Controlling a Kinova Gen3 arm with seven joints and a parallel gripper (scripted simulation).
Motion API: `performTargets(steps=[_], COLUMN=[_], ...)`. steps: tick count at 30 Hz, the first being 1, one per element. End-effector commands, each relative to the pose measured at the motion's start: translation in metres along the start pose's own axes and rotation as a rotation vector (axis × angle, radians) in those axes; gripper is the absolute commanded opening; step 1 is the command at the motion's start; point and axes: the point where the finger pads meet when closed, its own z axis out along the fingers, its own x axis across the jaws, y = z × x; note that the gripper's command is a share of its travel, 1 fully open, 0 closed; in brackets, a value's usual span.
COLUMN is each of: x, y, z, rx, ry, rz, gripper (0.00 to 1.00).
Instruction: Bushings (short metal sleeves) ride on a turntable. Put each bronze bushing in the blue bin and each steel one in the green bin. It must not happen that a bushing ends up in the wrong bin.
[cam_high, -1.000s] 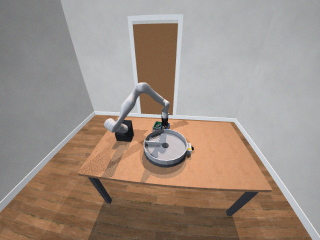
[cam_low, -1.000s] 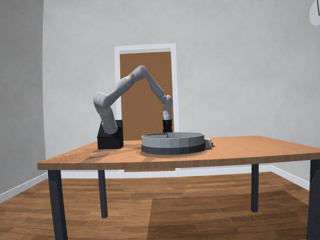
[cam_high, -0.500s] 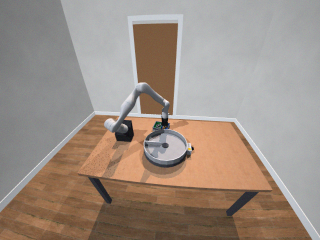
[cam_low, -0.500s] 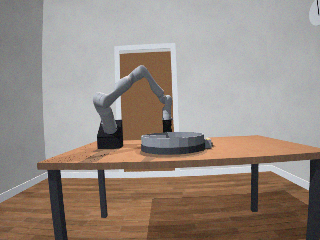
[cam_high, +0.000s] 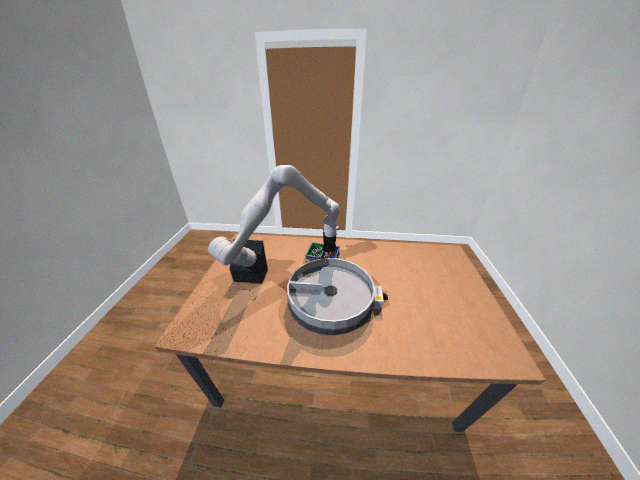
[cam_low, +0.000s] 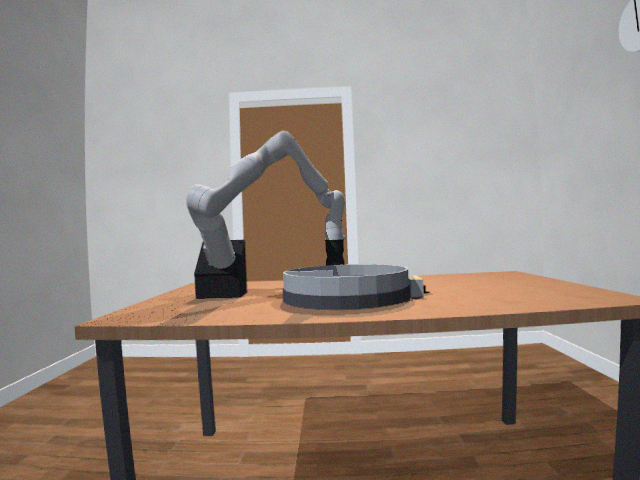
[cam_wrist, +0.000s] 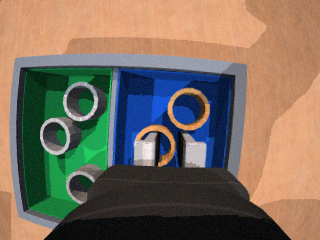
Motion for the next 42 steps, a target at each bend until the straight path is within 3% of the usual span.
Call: performTargets(steps=[1,42], x=[0.0005,0.0008], y=[-0.0007,-0.0007], z=[-0.0013,-0.0090], rx=[0.002,0.002], ry=[0.002,0.001], rz=[0.000,0.000], gripper=[0.42,0.42])
